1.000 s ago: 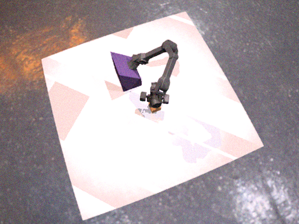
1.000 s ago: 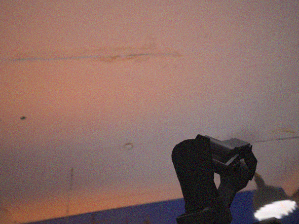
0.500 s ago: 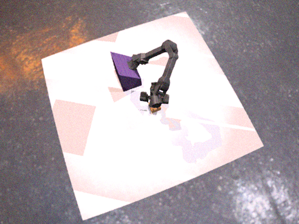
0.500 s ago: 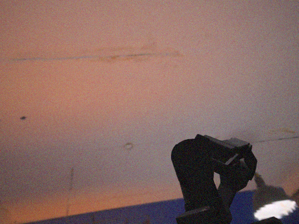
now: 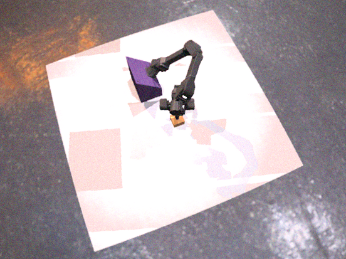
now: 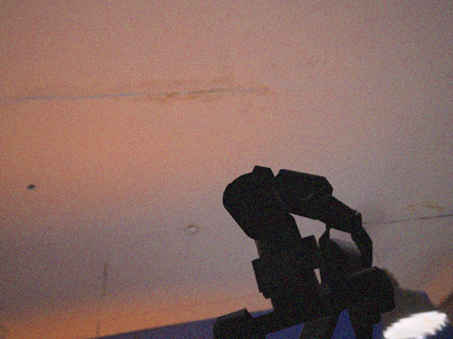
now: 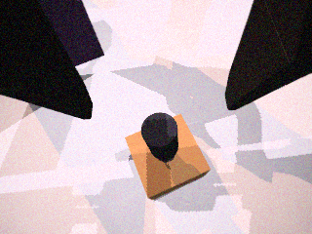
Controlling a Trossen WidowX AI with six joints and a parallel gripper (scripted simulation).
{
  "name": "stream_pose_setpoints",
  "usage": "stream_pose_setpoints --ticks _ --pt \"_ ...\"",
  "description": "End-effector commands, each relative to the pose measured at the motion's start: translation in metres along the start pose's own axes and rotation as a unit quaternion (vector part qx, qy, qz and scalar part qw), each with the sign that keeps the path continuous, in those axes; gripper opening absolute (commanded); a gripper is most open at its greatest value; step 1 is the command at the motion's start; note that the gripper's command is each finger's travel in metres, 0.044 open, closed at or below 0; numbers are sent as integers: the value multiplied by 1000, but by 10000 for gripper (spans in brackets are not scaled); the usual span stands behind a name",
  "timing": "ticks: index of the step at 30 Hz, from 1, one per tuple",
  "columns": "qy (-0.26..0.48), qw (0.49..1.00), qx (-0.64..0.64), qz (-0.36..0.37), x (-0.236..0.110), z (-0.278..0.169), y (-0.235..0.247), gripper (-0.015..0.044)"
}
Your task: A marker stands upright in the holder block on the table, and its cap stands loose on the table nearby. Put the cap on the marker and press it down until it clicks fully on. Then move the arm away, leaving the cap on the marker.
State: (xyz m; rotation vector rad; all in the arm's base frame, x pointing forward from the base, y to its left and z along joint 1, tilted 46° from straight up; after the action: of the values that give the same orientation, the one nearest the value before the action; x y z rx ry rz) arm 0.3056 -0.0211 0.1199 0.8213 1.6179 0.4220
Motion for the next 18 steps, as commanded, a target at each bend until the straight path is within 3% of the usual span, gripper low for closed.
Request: stream_pose_setpoints --ticks 1,12,18 --pt "1 988 -153 -1 4 -1 -1 282" --pt "1 983 -186 -1 6 -1 -1 0" --pt "1 983 -186 -1 6 -1 -1 0"
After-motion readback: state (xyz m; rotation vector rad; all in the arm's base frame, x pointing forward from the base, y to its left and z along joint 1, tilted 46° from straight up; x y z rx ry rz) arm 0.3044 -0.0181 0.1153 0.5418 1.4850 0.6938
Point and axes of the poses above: the point midway between the two fingers, 35 mm back from their tips, its own x axis out along the fingers, its own y axis across the jaws, z = x × y, the point moved 6 cm from there along -x, back along the fingers, and after that the axes turned 2 degrees about -x, right-handed, at the moved point
